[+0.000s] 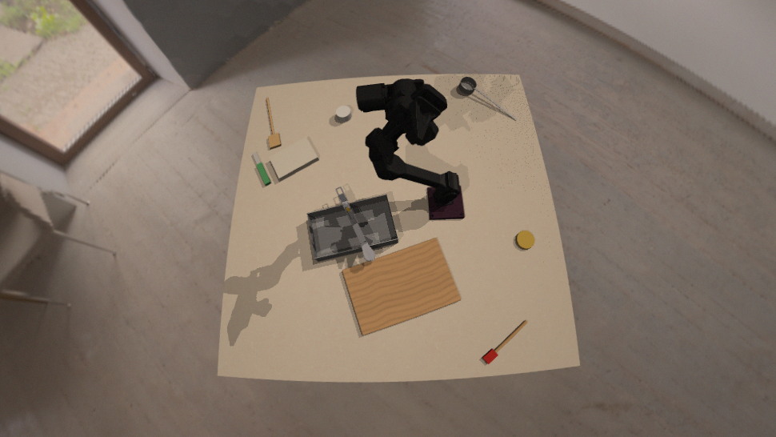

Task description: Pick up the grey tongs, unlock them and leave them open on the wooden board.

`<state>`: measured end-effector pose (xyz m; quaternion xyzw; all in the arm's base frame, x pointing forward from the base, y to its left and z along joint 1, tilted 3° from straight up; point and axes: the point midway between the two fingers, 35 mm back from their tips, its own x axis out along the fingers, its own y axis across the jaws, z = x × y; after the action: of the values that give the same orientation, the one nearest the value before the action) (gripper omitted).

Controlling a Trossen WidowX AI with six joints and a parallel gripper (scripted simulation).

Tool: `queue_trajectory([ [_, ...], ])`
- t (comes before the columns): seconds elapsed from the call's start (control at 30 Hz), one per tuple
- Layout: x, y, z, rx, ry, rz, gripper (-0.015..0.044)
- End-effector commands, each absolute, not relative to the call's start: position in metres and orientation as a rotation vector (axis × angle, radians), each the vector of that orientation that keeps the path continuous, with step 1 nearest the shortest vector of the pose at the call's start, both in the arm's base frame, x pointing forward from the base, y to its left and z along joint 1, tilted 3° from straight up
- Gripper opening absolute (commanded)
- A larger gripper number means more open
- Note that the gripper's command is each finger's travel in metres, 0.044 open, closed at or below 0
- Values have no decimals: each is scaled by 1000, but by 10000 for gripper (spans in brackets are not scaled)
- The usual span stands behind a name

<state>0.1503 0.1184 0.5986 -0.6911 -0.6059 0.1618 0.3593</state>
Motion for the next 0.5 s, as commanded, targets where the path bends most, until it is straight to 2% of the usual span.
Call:
queue_trajectory([
  [0.0, 149, 118, 599, -1791, -1561, 404, 374],
  [0.13, 136, 108, 607, -1913, -1538, 233, 269],
  [0.17, 130, 105, 609, -1963, -1527, 163, 260],
  [0.47, 75, 114, 616, -2424, -1414, -447, 260],
])
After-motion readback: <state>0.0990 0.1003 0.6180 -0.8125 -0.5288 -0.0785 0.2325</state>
